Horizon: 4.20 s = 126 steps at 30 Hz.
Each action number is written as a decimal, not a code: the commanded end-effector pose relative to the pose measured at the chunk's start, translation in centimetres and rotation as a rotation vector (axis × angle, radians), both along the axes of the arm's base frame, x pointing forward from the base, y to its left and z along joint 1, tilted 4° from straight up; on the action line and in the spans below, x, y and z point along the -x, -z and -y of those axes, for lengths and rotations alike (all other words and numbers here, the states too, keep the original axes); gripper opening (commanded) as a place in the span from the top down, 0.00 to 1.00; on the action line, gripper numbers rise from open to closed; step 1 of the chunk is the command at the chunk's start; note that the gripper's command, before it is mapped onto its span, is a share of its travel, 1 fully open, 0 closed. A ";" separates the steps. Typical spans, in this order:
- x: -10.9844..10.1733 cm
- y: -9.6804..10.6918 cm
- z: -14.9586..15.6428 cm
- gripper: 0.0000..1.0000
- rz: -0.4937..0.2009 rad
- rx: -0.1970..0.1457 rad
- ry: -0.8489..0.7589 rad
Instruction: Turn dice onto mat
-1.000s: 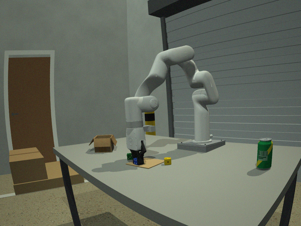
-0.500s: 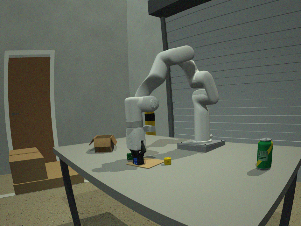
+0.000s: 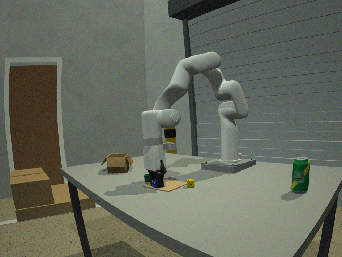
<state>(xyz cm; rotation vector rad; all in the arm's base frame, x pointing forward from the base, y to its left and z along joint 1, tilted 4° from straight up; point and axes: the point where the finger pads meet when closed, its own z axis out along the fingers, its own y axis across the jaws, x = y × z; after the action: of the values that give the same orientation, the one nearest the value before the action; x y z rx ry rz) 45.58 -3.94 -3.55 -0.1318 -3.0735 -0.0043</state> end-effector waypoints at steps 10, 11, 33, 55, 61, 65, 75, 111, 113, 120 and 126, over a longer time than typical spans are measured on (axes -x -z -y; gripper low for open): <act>-0.1 -0.1 0.0 0.53 0.004 0.000 0.000; -0.1 -0.1 0.0 0.53 0.004 0.000 0.000; -0.5 -5.8 -0.1 0.53 0.004 0.000 0.000; -0.7 -9.1 -0.2 0.00 0.003 0.001 0.000; -0.7 -9.1 -0.2 0.00 0.003 0.001 0.000; -0.7 -9.1 -0.2 0.00 0.003 0.001 0.000; -0.7 -9.1 0.1 0.00 0.003 0.003 0.050; 1.2 -8.9 6.5 0.00 -0.002 0.064 1.174; 1.3 -8.9 6.8 0.00 -0.003 0.067 1.233; 1.8 -8.9 8.0 0.00 -0.005 0.079 1.454; 2.2 -8.9 8.9 0.00 -0.007 0.088 1.623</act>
<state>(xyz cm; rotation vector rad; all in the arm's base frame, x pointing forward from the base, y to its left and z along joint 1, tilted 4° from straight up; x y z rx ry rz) 43.51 -12.30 5.20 -2.2195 -2.1494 0.0463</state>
